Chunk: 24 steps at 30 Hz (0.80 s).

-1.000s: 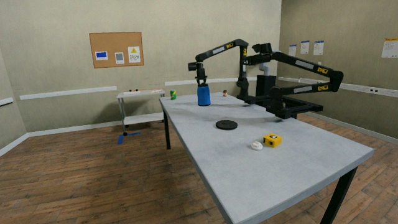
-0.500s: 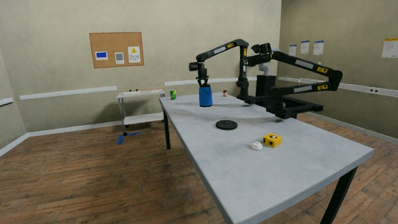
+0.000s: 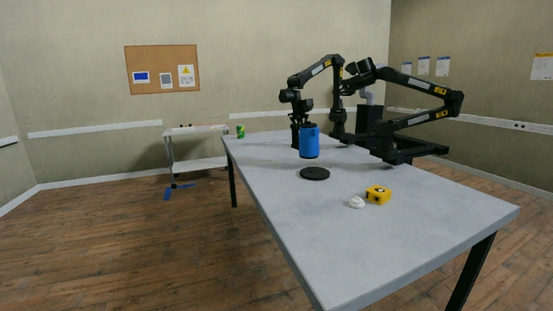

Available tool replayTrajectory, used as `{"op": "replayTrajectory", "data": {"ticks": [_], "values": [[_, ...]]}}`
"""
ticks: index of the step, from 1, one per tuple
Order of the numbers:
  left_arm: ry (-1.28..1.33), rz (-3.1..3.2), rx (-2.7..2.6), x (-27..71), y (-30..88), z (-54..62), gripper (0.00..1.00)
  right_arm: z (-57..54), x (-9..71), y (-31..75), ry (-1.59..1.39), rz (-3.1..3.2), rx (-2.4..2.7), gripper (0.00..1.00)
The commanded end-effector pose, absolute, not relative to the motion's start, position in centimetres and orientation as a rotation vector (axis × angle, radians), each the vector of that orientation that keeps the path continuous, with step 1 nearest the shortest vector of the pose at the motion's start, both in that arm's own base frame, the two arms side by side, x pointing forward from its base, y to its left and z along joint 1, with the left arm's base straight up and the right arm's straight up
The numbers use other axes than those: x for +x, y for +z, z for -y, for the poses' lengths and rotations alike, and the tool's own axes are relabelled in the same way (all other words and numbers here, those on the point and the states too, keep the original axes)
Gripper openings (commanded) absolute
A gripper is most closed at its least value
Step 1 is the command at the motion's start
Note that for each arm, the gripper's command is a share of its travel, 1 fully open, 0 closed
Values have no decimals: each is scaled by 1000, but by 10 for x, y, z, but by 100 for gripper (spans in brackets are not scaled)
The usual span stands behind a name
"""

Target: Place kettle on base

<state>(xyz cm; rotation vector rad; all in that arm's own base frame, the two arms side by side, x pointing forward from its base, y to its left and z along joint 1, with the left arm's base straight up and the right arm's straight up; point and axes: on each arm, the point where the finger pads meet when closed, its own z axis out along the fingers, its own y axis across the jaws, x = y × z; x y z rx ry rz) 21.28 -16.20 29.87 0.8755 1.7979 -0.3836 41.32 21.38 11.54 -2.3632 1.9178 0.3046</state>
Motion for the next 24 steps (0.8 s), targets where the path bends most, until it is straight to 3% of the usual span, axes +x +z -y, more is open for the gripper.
{"op": "replayTrajectory", "data": {"ticks": [1,24], "values": [[-329,-1795,925,226,325,143,100,-278,448,148,232,-1753,-2382,30],[-370,-1925,868,243,326,74,100,-312,445,155,235,-1671,-2429,30]]}}
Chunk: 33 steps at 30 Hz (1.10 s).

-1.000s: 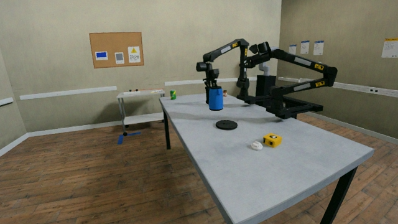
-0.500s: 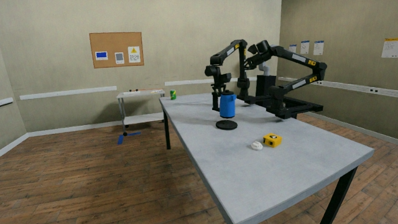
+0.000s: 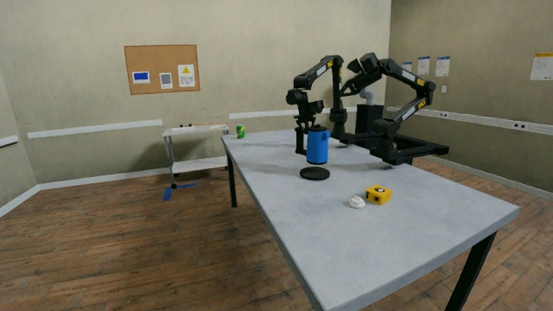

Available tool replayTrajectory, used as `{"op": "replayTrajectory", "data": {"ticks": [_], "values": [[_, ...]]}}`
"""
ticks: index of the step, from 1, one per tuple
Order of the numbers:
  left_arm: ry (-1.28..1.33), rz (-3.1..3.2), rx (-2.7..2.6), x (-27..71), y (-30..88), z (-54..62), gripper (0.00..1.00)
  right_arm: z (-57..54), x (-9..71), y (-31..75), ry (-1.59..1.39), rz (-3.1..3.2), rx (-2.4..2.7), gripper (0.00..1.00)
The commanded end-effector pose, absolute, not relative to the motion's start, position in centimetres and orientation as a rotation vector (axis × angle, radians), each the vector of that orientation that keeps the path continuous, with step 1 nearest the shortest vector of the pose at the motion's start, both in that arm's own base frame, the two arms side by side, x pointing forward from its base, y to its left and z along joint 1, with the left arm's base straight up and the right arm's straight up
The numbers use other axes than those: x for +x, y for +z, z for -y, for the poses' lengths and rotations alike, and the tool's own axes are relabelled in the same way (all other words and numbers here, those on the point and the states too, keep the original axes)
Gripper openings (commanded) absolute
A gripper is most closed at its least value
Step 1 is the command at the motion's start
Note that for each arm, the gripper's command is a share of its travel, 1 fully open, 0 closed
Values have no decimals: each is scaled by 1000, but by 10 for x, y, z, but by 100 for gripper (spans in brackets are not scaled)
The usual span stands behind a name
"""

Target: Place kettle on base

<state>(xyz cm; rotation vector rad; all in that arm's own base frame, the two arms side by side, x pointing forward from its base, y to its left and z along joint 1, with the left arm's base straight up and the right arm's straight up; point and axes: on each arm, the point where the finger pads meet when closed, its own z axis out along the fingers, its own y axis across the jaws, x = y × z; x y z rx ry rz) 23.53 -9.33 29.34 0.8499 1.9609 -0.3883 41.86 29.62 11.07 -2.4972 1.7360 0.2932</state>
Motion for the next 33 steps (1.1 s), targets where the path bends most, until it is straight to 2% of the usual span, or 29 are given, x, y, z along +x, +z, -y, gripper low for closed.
{"op": "replayTrajectory", "data": {"ticks": [1,16,33], "values": [[-376,-1926,859,243,327,70,100,-312,445,155,235,-1671,-2429,30],[-424,-1877,745,248,363,28,100,-316,456,173,233,-1659,-2435,30],[-428,-1875,752,247,363,30,100,-313,436,89,275,-1694,-2472,30]]}}
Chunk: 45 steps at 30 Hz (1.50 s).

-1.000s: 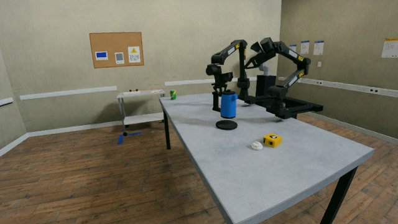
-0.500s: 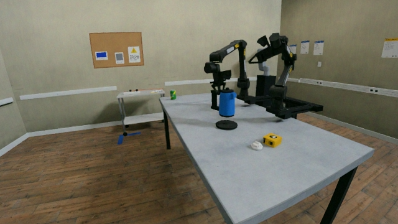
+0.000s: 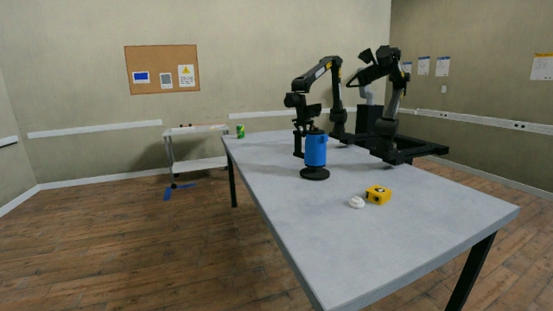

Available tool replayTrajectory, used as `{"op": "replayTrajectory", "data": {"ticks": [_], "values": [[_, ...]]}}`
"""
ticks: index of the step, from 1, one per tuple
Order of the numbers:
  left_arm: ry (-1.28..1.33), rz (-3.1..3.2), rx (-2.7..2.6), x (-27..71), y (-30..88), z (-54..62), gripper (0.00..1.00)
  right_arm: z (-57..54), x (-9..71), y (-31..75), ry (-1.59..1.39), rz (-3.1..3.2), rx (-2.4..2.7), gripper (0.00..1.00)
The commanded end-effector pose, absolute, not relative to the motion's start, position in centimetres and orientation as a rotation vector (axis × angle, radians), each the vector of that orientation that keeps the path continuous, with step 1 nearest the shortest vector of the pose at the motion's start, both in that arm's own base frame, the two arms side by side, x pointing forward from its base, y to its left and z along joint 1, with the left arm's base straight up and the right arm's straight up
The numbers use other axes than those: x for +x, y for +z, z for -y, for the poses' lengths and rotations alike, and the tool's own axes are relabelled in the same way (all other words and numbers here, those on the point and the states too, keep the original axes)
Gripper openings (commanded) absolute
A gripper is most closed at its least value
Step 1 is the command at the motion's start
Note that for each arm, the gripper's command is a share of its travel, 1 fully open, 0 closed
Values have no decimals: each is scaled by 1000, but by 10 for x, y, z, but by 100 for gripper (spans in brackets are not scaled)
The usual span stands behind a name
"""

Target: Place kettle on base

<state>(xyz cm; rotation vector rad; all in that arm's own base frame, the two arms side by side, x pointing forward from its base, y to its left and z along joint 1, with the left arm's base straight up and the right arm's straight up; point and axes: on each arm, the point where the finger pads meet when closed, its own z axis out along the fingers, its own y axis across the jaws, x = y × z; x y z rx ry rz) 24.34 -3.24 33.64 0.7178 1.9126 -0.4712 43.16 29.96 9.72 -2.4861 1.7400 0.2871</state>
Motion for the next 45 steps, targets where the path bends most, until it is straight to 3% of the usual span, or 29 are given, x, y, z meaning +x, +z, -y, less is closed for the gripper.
{"op": "replayTrajectory", "data": {"ticks": [1,35,38,40,43,45], "values": [[-427,-1875,752,247,363,30,100,-313,436,87,273,-1694,-2470,30],[-428,-1876,747,248,363,29,100,-303,433,69,261,-1708,-2463,30],[-428,-1876,747,248,363,29,100,-303,433,69,261,-1708,-2463,64],[-428,-1876,747,248,363,29,100,-303,433,69,261,-1708,-2463,64],[-428,-1876,747,248,363,29,100,-303,433,69,261,-1708,-2463,98],[-428,-1876,747,248,363,29,100,-303,433,69,261,-1708,-2463,100]]}}
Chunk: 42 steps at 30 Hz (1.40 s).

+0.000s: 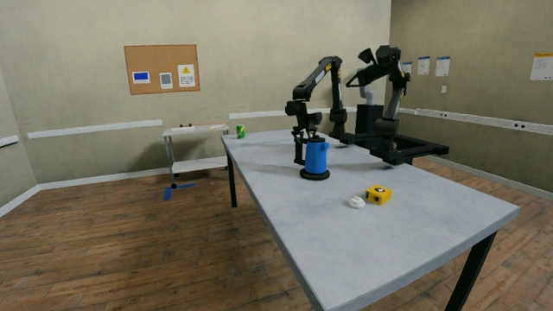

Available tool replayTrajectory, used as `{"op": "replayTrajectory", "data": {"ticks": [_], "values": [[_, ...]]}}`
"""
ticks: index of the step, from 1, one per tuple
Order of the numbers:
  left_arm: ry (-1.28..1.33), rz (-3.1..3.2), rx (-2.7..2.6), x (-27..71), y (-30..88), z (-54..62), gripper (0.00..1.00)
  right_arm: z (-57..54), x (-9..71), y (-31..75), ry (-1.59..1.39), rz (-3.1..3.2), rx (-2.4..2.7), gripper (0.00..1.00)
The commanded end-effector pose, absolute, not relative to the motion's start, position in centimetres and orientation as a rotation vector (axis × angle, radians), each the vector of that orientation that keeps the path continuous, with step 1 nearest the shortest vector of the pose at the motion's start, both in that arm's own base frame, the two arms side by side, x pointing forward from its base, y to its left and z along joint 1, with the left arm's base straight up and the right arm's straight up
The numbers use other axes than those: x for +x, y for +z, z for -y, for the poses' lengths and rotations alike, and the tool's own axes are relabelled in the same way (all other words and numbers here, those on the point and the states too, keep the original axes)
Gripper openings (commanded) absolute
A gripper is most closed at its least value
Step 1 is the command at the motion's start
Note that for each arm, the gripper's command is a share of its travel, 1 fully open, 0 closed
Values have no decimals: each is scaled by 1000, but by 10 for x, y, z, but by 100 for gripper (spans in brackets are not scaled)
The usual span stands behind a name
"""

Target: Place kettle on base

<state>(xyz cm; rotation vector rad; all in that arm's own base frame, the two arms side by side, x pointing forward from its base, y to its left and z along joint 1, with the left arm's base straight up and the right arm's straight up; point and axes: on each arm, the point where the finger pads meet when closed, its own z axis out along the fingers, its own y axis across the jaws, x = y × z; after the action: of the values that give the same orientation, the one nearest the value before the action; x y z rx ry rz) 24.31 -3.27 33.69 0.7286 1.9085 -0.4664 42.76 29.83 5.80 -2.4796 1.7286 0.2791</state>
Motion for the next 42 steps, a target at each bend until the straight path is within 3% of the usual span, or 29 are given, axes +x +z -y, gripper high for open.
{"op": "replayTrajectory", "data": {"ticks": [1,27,42], "values": [[-428,-1876,747,248,363,29,100,-303,433,69,261,-1708,-2463,100],[-428,-1876,747,248,363,29,100,-282,450,200,191,-1642,-2403,100],[-428,-1876,747,248,363,29,100,-275,409,166,145,-1409,-2358,100]]}}
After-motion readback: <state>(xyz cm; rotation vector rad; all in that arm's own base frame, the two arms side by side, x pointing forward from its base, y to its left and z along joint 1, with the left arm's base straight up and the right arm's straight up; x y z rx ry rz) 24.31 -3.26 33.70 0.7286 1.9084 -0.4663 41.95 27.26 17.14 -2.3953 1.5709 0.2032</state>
